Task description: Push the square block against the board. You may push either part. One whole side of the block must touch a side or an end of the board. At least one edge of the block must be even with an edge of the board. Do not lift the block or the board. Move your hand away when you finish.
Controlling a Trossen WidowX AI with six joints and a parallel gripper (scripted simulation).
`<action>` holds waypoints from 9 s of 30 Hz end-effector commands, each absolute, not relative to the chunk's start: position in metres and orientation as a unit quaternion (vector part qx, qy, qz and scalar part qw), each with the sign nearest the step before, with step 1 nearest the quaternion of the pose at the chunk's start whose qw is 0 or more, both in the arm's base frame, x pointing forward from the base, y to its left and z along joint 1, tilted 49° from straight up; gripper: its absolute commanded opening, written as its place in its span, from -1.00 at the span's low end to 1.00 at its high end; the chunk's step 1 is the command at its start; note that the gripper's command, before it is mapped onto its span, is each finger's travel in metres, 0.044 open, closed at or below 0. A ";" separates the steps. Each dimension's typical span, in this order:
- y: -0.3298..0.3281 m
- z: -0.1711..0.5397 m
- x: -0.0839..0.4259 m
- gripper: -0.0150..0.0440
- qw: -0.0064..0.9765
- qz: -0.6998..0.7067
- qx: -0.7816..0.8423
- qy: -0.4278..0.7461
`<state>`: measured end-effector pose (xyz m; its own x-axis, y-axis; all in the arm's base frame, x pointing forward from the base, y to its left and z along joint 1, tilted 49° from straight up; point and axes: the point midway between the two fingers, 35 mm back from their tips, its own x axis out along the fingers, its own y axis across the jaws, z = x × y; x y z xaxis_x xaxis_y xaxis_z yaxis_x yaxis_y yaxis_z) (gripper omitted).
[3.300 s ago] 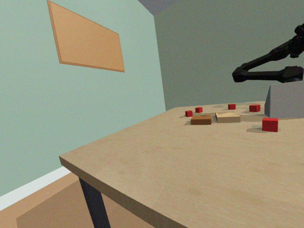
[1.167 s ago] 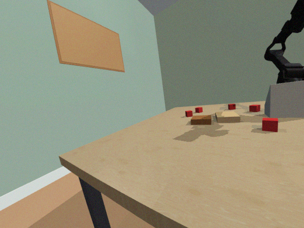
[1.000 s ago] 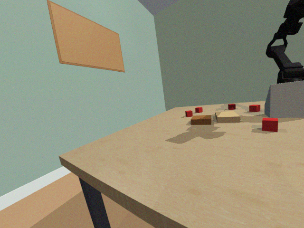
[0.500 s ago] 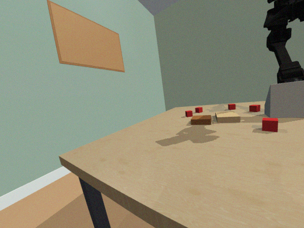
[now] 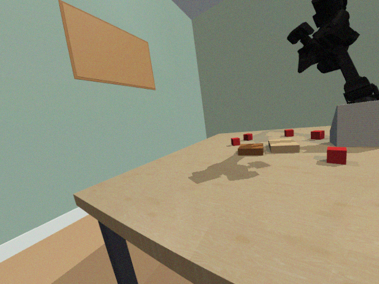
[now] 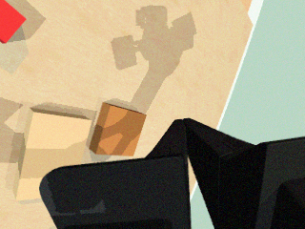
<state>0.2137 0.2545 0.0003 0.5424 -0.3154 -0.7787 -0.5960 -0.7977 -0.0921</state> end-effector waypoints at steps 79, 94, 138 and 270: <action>0.003 -0.127 0.279 -0.49 0.216 0.290 -0.665 0.654; 0.003 -0.127 0.279 -0.49 0.216 0.290 -0.665 0.654; 0.007 -0.131 0.279 -0.49 0.216 0.290 -0.665 0.653; -0.082 0.050 0.267 -0.49 0.668 -0.651 0.205 0.297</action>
<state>0.2734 -0.0753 0.0436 -0.0224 -0.7421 -0.6700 0.9683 0.1507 -0.1993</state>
